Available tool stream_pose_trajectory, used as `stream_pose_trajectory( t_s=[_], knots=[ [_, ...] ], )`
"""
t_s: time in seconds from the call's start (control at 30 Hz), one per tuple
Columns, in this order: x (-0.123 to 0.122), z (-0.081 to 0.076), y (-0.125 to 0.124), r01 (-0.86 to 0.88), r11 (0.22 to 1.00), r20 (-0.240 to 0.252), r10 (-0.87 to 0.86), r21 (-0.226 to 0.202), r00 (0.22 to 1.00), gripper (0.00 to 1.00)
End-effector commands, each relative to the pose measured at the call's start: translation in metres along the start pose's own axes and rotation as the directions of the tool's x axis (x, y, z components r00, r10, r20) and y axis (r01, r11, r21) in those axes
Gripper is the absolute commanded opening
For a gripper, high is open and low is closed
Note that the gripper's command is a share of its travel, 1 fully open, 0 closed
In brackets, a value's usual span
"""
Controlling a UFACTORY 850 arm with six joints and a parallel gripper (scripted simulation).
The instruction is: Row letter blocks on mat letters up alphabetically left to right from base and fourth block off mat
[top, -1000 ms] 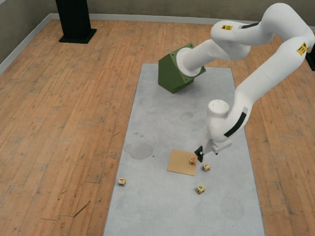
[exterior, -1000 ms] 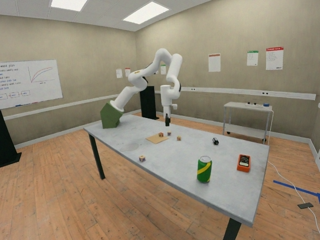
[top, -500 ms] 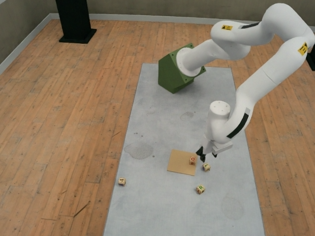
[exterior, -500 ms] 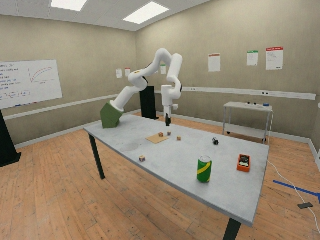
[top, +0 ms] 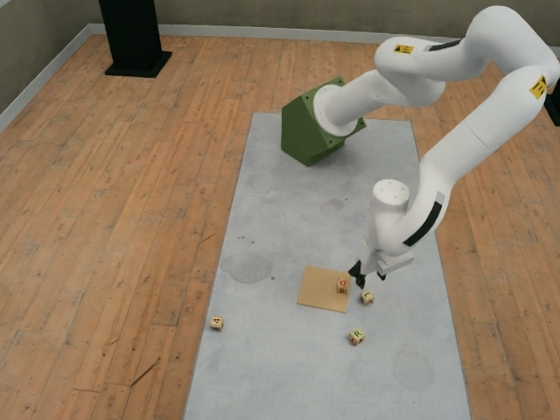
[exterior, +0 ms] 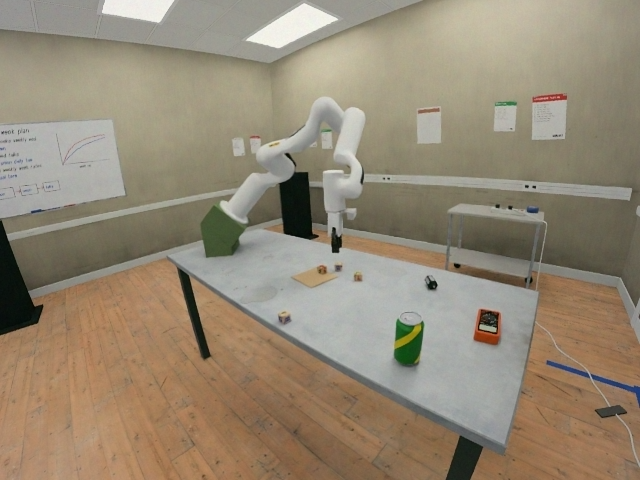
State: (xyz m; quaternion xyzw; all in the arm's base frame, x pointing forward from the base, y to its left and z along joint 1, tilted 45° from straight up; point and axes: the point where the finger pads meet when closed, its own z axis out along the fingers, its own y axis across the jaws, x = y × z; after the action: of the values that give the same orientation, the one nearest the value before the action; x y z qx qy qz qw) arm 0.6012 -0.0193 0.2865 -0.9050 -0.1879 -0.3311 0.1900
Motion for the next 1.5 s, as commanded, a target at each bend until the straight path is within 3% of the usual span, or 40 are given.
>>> stream_pose_trajectory(
  t_s=[0.0, 0.37, 1.47],
  knots=[
    [0.001, 0.000, 0.000, -0.002, 1.000, -0.001, 0.002, -0.001, 1.000, 0.69],
    [0.001, 0.007, 0.000, -0.010, 1.000, 0.000, 0.010, 0.000, 1.000, 0.69],
    [0.003, 0.046, 0.000, -0.010, 1.000, 0.000, 0.010, 0.000, 1.000, 0.69]
  ],
)
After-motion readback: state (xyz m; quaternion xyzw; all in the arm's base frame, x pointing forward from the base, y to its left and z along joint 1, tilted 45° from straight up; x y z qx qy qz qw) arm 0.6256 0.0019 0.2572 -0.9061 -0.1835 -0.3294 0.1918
